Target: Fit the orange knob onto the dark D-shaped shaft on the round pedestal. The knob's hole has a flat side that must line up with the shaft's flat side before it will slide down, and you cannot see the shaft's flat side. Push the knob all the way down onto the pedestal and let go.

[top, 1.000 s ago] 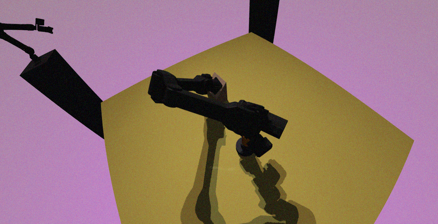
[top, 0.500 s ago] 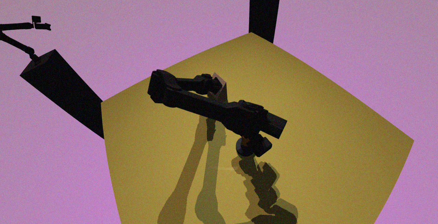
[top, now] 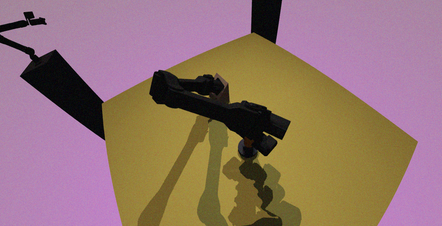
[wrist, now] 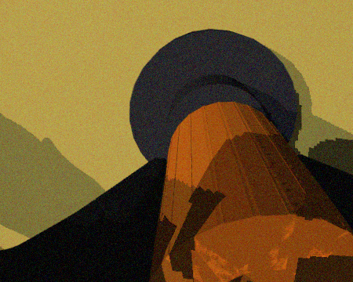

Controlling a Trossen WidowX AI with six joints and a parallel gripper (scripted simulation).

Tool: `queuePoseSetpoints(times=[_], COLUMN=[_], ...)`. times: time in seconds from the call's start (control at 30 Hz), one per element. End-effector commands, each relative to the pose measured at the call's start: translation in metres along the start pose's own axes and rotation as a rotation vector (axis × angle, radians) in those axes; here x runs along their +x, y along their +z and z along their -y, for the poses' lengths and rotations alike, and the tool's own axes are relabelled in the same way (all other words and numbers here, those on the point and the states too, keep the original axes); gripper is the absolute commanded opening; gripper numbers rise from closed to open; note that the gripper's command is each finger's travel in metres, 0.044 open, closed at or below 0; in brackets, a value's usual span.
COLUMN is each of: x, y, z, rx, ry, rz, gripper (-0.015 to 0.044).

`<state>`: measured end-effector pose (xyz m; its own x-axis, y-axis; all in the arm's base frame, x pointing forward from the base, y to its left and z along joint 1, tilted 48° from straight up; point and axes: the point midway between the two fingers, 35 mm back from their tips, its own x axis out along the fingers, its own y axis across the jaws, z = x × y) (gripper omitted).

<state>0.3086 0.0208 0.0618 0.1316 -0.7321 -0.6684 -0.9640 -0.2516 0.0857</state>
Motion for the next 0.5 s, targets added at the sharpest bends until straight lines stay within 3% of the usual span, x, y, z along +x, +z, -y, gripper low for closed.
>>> queuePoseSetpoints(times=[0.0, 0.47], x=[0.0, 0.0026], y=[0.0001, -0.0006], z=[0.0011, -0.0008], rx=[-0.023, -0.024], ry=[-0.004, -0.003], rz=[0.0, 0.0], gripper=[0.0, 0.0])
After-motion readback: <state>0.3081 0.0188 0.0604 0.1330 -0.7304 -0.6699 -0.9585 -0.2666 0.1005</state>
